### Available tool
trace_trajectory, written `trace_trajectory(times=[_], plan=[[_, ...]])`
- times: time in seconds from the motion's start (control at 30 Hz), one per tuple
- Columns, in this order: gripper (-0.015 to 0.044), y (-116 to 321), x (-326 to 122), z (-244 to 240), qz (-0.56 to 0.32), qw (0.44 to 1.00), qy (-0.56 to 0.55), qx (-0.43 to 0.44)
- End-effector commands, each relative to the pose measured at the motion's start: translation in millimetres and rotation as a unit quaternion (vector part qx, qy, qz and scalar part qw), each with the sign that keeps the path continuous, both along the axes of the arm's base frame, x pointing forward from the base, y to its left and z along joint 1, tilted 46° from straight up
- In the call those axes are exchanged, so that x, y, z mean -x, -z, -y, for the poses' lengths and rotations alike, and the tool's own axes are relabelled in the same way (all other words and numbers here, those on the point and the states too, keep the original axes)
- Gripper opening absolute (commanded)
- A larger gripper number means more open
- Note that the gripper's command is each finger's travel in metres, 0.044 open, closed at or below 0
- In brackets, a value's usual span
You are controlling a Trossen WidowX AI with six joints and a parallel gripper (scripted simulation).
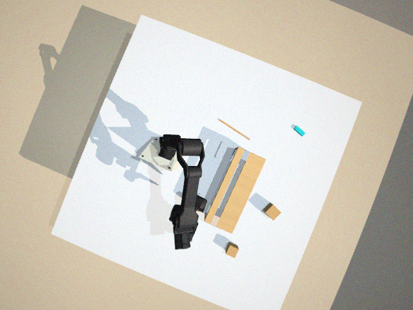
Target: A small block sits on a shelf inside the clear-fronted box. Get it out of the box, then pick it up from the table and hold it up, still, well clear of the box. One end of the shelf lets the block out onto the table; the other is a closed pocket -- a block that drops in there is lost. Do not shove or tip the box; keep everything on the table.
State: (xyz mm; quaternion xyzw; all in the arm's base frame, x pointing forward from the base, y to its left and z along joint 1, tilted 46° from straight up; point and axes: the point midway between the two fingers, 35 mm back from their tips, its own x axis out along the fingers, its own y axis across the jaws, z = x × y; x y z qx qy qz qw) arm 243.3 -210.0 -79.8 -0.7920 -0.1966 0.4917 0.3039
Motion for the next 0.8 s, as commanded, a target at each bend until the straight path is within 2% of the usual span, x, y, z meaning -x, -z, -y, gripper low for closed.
trace_trajectory(times=[0.0,0.17,0.37,0.77], plan=[[0.0285,2.7,-0.2,-0.4,-0.014,0.999,0.021,-0.019],[0.0285,10.8,-1.5,-7.3,-0.014,0.999,0.022,-0.019],[0.0285,64.7,-1.6,-69.2,-0.013,0.999,0.021,-0.021],[0.0285,70.4,-2.3,-74.9,-0.013,0.999,0.021,-0.021]])
